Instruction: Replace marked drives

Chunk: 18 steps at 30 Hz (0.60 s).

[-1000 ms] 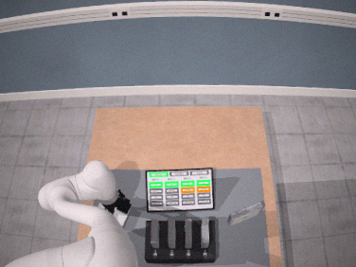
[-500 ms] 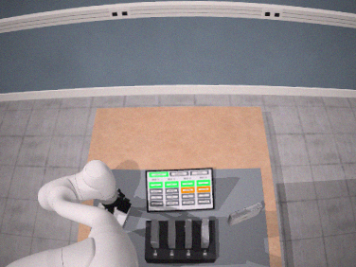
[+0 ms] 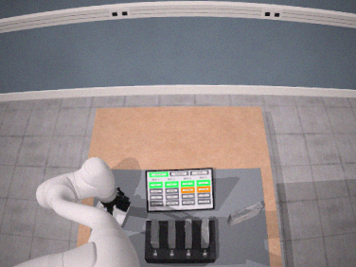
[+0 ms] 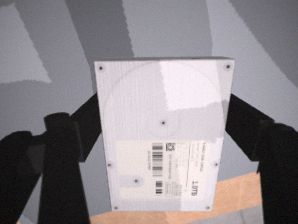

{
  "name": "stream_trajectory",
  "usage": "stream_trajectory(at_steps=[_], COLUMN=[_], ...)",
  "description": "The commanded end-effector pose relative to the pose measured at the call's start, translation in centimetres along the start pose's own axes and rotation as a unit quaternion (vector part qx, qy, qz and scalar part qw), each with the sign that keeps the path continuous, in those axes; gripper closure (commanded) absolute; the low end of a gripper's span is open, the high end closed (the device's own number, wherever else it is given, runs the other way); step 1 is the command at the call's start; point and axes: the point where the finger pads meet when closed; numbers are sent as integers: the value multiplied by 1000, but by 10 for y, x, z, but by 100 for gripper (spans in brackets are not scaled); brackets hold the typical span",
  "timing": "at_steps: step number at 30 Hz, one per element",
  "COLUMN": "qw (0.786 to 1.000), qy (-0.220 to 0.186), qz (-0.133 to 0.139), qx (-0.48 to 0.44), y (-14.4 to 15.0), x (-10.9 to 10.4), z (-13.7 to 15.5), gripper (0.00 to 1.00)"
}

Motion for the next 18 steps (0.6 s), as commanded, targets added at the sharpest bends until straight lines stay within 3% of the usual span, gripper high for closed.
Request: stream_trajectory(at_steps=[1,18], qw=[1000,1000], qy=[0,0], qz=[0,0], qx=[0,0], y=[0,0], x=[-5,-48], z=[0,0], gripper=[90,90])
Point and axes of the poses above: the point where the finger pads meet when closed, its own x axis out along the fingers, its own y axis across the jaws, z = x × y, and after that the axes turned 13 degrees about -x, right-handed
